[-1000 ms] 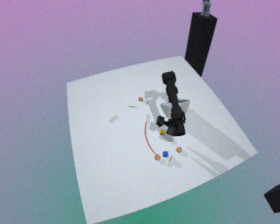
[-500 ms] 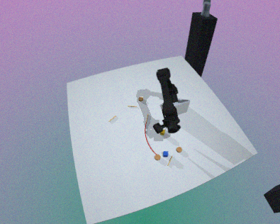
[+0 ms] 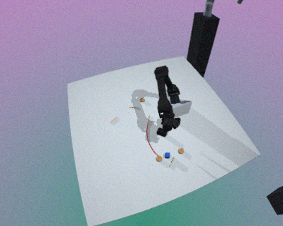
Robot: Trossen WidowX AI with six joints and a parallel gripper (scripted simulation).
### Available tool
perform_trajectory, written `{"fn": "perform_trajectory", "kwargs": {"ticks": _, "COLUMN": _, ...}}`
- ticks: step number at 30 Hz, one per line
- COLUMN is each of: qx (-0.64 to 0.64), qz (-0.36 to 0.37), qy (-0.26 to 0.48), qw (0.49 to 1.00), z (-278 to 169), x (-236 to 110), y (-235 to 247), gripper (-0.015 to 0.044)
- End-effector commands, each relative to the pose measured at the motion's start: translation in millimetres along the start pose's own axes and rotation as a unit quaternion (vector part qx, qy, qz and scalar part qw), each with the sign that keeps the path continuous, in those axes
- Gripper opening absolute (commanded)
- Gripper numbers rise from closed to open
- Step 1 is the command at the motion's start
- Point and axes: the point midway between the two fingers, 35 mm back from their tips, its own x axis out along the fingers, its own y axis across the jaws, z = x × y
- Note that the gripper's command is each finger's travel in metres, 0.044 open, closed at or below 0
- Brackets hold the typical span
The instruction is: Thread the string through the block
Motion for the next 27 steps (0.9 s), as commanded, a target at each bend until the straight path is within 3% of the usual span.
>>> {"fn": "perform_trajectory", "kwargs": {"ticks": 1, "qx": -0.018, "qz": -0.001, "qy": -0.006, "qw": 1.0, "z": 0.4, "x": -0.1, "y": 1.0, "gripper": 0.044}}
{"fn": "perform_trajectory", "kwargs": {"ticks": 9, "qx": -0.018, "qz": -0.001, "qy": -0.005, "qw": 1.0, "z": -0.3, "x": 0.0, "y": 1.2, "gripper": 0.044}}
{"fn": "perform_trajectory", "kwargs": {"ticks": 17, "qx": -0.018, "qz": -0.001, "qy": -0.005, "qw": 1.0, "z": -0.3, "x": 0.0, "y": 1.2, "gripper": 0.0242}}
{"fn": "perform_trajectory", "kwargs": {"ticks": 26, "qx": -0.015, "qz": 0.0, "qy": -0.004, "qw": 1.0, "z": -0.7, "x": 0.1, "y": 1.4, "gripper": 0.0242}}
{"fn": "perform_trajectory", "kwargs": {"ticks": 27, "qx": -0.015, "qz": 0.0, "qy": -0.004, "qw": 1.0, "z": -0.7, "x": 0.0, "y": 1.5, "gripper": 0.0216}}
